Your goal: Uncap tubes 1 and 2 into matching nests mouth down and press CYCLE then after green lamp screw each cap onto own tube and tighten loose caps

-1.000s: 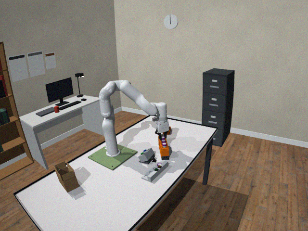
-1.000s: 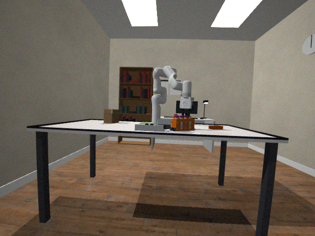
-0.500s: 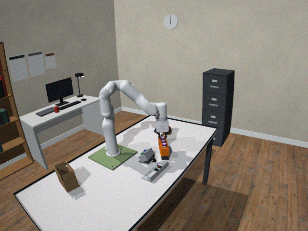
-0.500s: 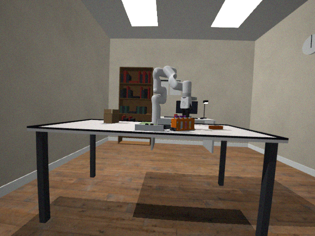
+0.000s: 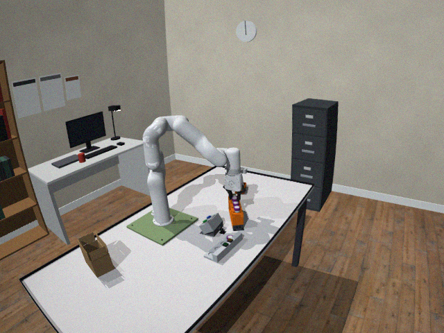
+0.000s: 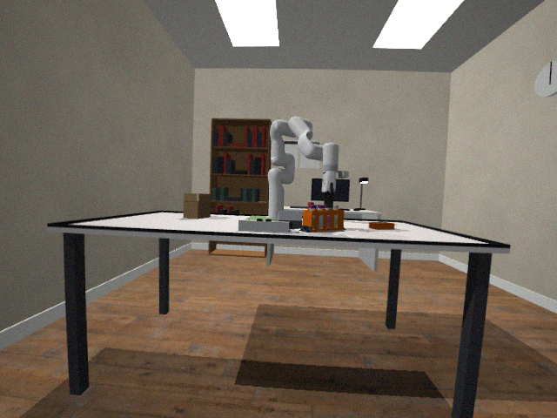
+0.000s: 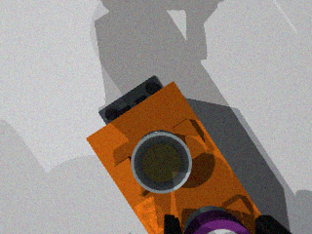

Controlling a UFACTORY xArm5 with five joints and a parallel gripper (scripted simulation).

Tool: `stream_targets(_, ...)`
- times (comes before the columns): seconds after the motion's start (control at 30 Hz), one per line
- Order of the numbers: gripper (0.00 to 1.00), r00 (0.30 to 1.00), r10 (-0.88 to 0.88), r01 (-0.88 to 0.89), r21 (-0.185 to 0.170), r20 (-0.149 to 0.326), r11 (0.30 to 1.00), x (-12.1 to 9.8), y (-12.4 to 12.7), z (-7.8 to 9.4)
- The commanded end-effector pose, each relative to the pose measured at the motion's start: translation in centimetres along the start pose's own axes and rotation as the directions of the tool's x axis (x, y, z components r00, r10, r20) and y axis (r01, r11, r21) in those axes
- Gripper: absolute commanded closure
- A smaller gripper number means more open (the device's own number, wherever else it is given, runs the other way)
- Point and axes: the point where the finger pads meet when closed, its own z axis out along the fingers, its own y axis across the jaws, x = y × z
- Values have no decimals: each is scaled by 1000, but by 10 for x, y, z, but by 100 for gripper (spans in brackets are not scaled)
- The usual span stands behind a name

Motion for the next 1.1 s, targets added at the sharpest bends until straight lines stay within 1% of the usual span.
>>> stream_targets(0.0, 54, 981, 196, -196, -6, 2, 981, 1, 1, -1)
stream_targets(0.23, 54, 981, 196, -196, -6, 2, 981, 1, 1, -1)
stream_targets(0.27, 100, 981, 196, -196, -6, 2, 981, 1, 1, -1)
stream_targets(0.73, 100, 981, 196, -196, -6, 2, 981, 1, 1, -1)
stream_targets(0.87, 100, 1000, -3, 3, -6, 3, 1000, 1, 1, -1)
stream_targets(0.97, 100, 989, -148, 148, -5, 4, 989, 1, 1, -2)
stream_targets(1.07, 100, 971, -239, 239, -5, 4, 971, 1, 1, -2)
